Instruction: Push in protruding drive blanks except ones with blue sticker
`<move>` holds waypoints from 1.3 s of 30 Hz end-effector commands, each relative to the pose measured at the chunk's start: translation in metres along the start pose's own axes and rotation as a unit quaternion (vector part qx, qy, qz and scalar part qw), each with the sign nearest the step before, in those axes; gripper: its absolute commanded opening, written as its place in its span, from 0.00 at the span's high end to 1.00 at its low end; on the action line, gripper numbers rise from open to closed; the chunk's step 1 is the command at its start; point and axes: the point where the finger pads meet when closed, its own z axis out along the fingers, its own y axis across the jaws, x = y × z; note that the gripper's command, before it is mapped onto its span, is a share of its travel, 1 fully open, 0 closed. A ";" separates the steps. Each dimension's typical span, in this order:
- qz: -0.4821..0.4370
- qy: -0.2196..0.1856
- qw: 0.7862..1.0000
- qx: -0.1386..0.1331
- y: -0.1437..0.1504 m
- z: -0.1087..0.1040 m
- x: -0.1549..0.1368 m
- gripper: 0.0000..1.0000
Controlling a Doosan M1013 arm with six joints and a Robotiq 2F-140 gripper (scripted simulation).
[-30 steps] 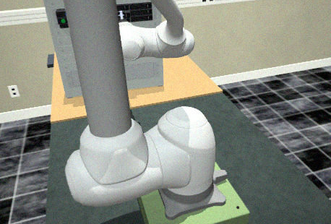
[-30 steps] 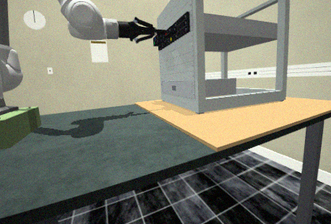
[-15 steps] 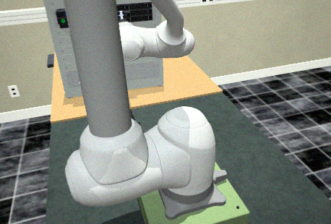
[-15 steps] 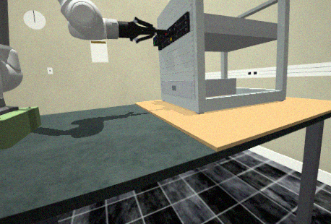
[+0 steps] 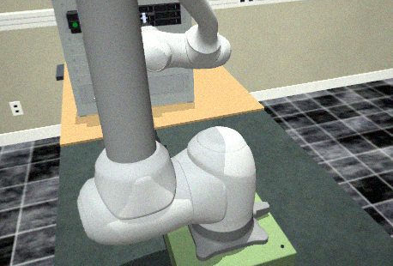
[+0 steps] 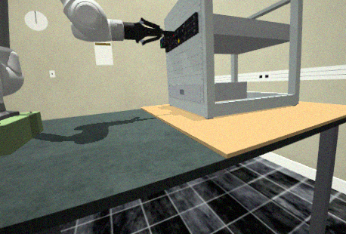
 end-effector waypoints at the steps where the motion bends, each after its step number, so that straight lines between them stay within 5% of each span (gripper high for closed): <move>1: -0.001 0.001 1.000 0.000 0.001 0.001 0.001 0.90; 39: -0.001 0.001 1.000 0.000 0.001 0.021 0.001 0.90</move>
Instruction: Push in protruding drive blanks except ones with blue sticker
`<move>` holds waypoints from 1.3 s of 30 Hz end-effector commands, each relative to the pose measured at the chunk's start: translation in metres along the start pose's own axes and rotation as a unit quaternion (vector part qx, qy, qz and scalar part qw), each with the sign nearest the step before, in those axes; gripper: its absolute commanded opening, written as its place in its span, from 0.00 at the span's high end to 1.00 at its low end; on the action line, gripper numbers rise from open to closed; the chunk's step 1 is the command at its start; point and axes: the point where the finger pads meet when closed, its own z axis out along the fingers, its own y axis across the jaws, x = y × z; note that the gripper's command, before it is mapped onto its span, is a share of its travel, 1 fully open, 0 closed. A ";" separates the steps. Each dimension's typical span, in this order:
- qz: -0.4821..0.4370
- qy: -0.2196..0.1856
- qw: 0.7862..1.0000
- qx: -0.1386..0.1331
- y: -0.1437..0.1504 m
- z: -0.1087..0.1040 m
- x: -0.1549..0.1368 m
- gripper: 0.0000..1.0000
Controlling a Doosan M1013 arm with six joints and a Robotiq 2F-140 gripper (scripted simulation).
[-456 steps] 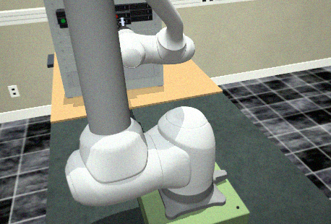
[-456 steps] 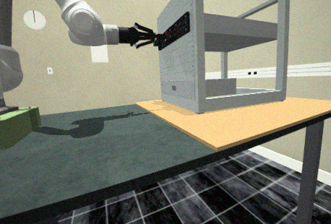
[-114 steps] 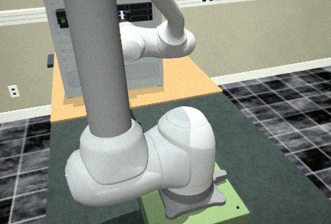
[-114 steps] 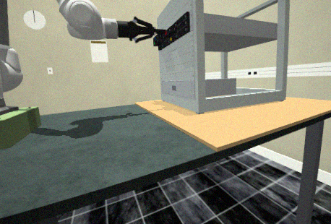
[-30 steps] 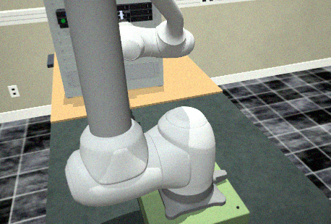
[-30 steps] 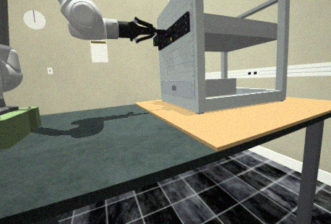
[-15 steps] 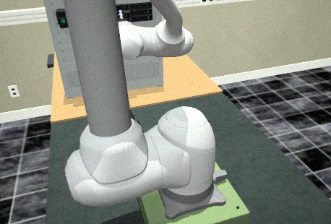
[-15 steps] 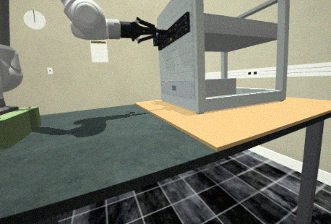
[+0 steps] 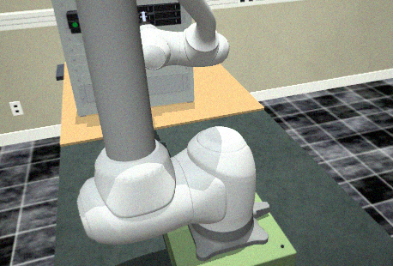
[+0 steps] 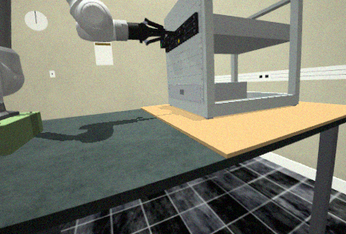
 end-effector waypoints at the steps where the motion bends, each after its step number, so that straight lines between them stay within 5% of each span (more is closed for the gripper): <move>1: -0.001 0.003 1.000 0.000 0.001 0.002 0.001 0.90; 39: -0.001 0.003 1.000 0.000 0.001 0.015 0.002 0.90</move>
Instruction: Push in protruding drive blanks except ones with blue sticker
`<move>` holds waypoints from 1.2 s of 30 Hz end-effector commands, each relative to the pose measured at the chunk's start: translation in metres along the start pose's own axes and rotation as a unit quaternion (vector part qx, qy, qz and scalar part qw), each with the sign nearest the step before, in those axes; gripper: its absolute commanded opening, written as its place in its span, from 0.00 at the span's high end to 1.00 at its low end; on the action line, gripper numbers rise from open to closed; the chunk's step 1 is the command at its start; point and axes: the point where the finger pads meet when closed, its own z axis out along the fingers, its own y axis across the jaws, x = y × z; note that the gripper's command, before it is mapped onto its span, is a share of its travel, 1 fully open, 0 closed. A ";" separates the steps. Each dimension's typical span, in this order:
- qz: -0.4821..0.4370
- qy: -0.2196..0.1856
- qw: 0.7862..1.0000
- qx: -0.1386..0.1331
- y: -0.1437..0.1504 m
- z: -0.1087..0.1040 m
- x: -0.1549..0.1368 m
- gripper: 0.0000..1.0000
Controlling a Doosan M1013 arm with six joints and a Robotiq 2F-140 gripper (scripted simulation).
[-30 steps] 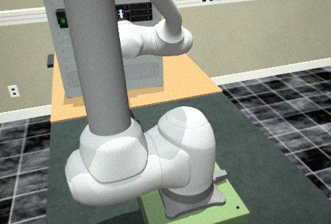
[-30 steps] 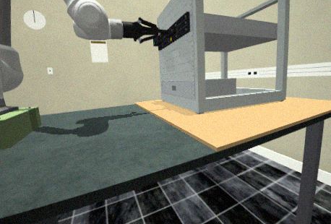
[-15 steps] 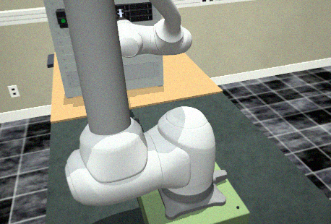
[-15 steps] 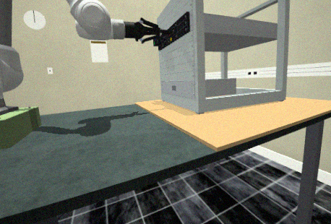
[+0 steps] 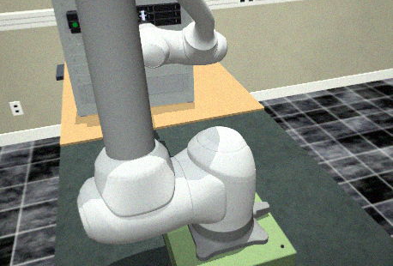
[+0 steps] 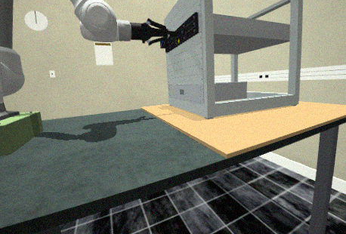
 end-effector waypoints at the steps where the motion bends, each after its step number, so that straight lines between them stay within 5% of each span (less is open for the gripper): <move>1: -0.001 0.003 1.000 0.000 0.001 0.002 0.001 0.90; 36: -0.001 0.003 1.000 0.000 0.001 0.008 0.001 0.90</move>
